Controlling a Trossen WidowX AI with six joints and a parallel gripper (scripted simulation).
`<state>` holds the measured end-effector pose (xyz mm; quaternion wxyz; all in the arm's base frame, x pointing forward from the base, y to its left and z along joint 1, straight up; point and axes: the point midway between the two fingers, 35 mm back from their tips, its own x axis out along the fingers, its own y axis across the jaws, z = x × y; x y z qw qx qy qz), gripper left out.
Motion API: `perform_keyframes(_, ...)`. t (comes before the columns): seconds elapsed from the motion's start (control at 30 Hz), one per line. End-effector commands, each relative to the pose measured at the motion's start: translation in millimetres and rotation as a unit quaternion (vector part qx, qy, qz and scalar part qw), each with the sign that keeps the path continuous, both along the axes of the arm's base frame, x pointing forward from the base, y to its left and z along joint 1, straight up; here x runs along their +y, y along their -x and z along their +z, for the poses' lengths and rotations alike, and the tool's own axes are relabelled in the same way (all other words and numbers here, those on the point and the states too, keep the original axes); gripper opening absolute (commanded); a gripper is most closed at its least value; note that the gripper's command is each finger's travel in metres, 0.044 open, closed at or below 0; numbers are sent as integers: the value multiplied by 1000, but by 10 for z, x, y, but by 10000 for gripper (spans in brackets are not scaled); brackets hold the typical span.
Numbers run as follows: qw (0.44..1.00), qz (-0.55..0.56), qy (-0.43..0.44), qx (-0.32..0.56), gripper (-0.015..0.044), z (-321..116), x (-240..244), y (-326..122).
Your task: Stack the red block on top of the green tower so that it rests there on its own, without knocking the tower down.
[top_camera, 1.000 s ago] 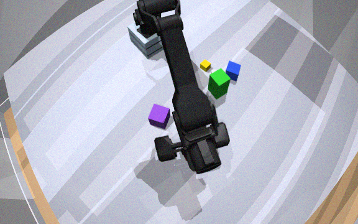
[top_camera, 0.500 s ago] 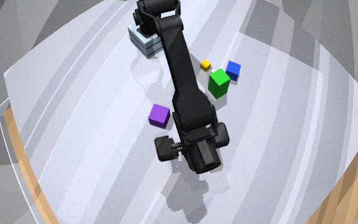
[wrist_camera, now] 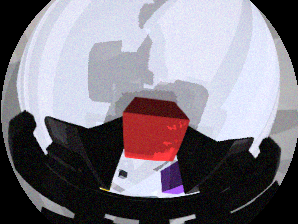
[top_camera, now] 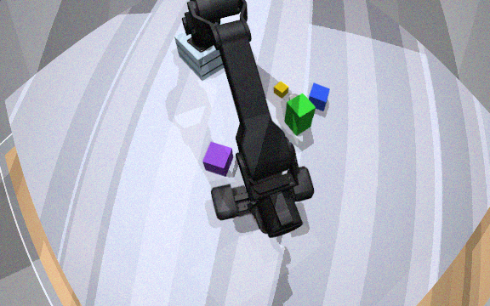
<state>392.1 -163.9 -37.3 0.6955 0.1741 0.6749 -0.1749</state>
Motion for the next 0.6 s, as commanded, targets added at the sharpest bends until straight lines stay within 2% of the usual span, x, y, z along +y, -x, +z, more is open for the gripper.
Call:
perform_keyframes(0.0, 1000, 2, 4, -3, 32, 163, -8, -11)
perform_keyframes(0.07, 1000, 2, 4, -3, 0, 279, -3, -7)
perform_keyframes(0.57, 1000, 2, 4, -3, 0, 984, 8, 16)
